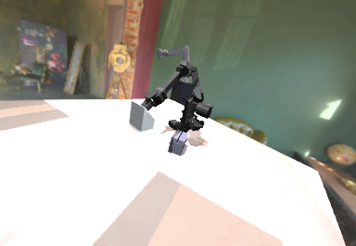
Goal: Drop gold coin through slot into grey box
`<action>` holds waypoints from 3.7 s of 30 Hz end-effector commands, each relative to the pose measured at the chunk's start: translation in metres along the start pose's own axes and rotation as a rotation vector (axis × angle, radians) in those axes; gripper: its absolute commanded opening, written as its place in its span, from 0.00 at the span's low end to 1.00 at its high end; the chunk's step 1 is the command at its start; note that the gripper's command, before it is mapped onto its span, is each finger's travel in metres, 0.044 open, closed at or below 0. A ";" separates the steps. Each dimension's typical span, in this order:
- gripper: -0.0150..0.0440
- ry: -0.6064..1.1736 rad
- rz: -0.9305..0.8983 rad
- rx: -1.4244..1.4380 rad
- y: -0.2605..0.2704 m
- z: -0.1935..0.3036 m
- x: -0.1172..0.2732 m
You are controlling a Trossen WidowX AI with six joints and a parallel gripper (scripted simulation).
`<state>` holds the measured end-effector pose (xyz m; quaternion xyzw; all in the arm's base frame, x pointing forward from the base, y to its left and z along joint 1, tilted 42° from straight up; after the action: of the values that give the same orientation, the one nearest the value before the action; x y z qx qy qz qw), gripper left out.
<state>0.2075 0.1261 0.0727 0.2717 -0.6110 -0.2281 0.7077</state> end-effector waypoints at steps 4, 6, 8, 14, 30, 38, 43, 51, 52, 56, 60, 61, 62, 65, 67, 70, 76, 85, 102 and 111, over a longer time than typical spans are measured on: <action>0.25 0.006 -0.003 -0.011 -0.001 0.001 -0.001; 0.25 0.006 -0.003 -0.011 -0.001 0.001 -0.001; 0.25 0.006 -0.003 -0.011 -0.001 0.001 -0.001; 0.25 0.004 0.001 -0.011 -0.001 -0.002 0.011; 0.25 0.003 0.007 -0.012 -0.002 -0.005 0.051; 0.25 0.004 0.006 -0.012 -0.002 -0.004 0.070; 0.25 0.005 0.004 -0.012 -0.002 -0.002 0.083; 0.25 0.006 0.001 -0.018 -0.001 0.000 0.094; 0.25 0.006 0.001 -0.035 -0.001 0.000 0.094; 0.25 0.006 0.002 -0.167 -0.001 -0.002 0.094; 0.25 0.005 0.002 -0.305 -0.001 -0.004 0.094; 0.25 0.005 0.002 -0.339 0.000 -0.004 0.094; 0.25 0.005 0.002 -0.373 0.000 -0.004 0.094; 0.25 0.005 0.003 -0.477 0.000 -0.006 0.094; 0.25 0.005 0.003 -0.546 0.000 -0.007 0.095; 0.25 0.005 0.003 -0.649 0.000 -0.008 0.095; 0.25 0.004 0.003 -0.855 0.001 -0.010 0.095; 0.25 0.004 0.004 -0.907 0.001 -0.011 0.095; 0.25 0.000 0.007 -0.907 -0.028 -0.032 0.096; 0.25 -0.001 0.008 -0.907 -0.049 -0.044 0.096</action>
<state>0.2595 0.0376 0.1150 -0.0683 -0.4499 -0.4732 0.7543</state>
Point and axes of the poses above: the point midway between the two fingers, 35 mm back from their tips, its own x axis back along the fingers, its own y axis across the jaws, z = x × y, the point moved 5 cm from there along x, back along the fingers, and after that the axes turned 4 degrees about x, right-handed, at the moved point
